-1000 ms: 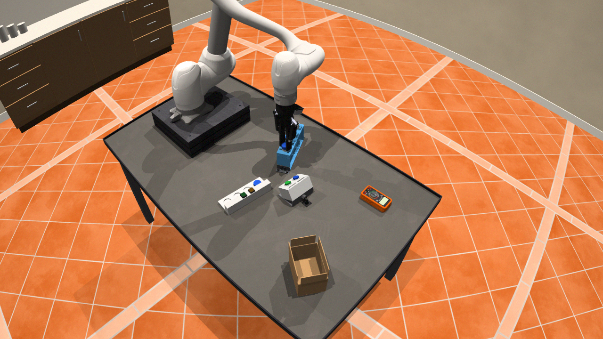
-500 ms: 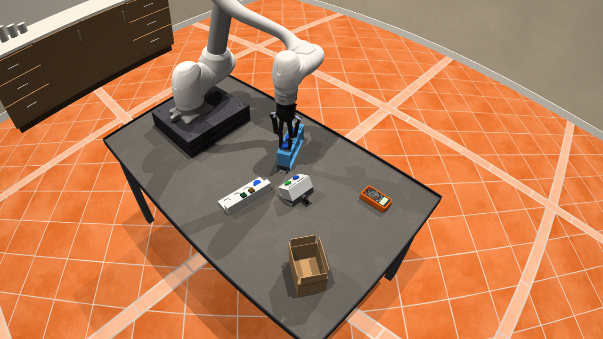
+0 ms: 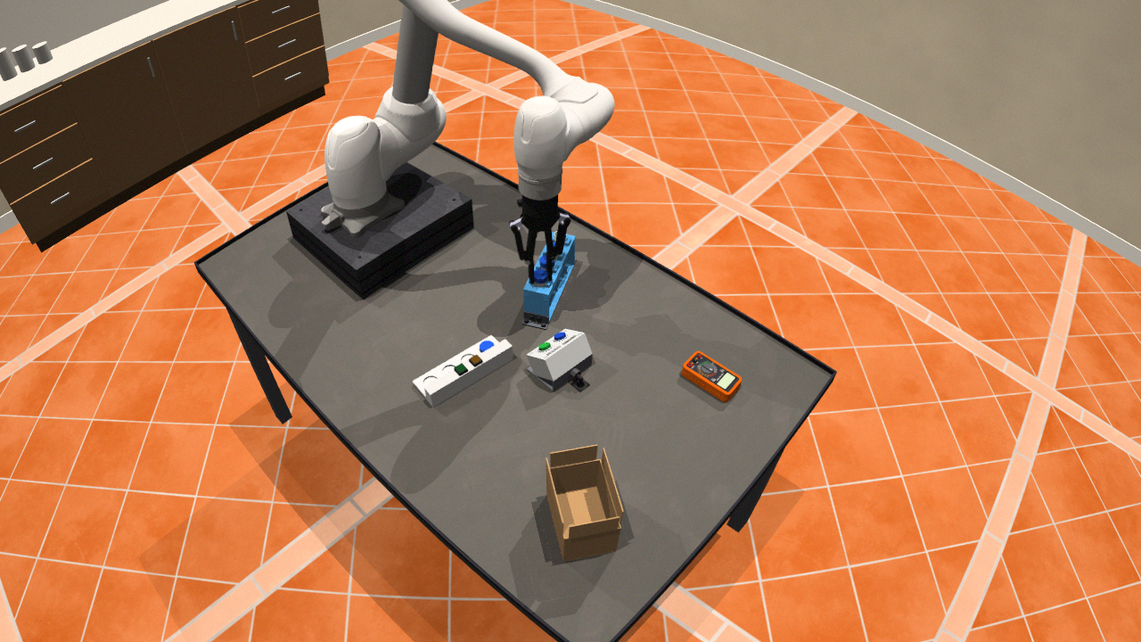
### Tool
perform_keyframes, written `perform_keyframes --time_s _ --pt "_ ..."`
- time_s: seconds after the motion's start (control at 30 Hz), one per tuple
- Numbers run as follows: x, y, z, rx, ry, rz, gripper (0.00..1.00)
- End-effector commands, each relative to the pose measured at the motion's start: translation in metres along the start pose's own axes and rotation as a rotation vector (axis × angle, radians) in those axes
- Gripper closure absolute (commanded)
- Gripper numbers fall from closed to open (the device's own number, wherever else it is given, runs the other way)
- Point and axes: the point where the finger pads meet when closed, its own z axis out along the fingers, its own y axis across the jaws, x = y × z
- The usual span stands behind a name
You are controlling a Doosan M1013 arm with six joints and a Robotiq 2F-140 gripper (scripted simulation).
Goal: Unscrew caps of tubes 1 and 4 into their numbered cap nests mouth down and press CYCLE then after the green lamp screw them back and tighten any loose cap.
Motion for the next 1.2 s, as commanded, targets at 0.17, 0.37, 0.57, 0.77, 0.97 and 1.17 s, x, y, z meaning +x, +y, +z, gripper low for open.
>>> perform_keyframes --time_s 0.17,0.37,0.57,0.77,0.97,1.17 --pt "-0.0003 0.0004 -0.0006 -0.002 0.001 -0.001 0.59" --pt "-0.0003 0.0004 -0.0006 -0.002 0.001 -0.001 0.59" --pt "-0.0004 0.0004 -0.0006 -0.003 0.002 0.366 0.59" --pt "-0.0004 0.0004 -0.0006 -0.002 0.002 0.681 0.59" --pt "-0.0004 0.0004 -0.0006 -0.002 0.002 1.046 0.59" --pt "-0.0003 0.0005 -0.0006 -0.002 0.002 1.046 0.59"
